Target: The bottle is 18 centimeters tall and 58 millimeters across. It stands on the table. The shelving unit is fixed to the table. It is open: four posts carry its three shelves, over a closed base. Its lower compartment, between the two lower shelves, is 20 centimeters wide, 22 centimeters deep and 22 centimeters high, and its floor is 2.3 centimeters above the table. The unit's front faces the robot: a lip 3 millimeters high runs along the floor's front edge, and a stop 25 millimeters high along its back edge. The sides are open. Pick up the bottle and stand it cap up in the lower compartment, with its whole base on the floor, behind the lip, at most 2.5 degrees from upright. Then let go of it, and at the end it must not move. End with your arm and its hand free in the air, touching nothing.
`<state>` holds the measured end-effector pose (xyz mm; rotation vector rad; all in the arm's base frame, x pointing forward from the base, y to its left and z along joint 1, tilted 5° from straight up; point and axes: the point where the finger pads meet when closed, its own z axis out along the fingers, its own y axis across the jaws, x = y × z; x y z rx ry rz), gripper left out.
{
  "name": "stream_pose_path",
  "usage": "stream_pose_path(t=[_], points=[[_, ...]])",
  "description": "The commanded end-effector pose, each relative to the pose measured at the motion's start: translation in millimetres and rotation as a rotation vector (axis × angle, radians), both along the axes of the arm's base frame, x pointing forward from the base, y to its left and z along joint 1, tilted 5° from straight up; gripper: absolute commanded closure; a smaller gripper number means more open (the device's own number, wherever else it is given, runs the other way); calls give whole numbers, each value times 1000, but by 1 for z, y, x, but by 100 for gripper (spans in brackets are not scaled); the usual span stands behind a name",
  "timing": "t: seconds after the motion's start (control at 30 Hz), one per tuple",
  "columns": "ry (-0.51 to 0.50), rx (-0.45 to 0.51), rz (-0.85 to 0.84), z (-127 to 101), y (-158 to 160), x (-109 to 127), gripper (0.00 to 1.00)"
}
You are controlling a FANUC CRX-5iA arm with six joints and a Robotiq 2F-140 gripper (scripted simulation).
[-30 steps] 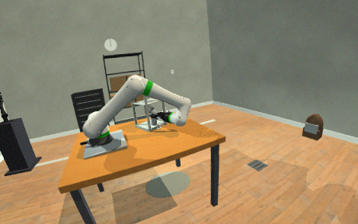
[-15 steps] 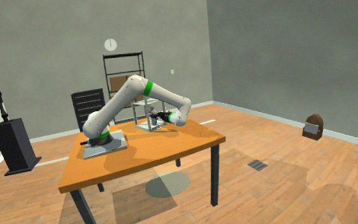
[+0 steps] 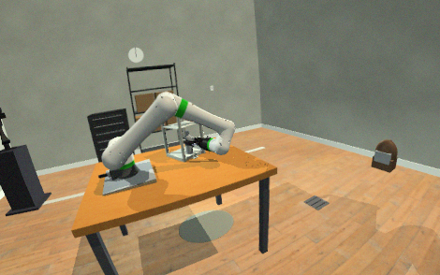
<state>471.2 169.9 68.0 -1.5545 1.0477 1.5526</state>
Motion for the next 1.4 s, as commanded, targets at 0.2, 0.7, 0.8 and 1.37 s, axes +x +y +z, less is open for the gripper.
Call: stream_pose_path(t=[0.2,0.7,0.8,1.37], points=[[0,0,0,0,-1,0,53],[0,0,0,0,-5,3,53],[0,0,0,0,-7,3,53],[0,0,0,1,-18,9,53]])
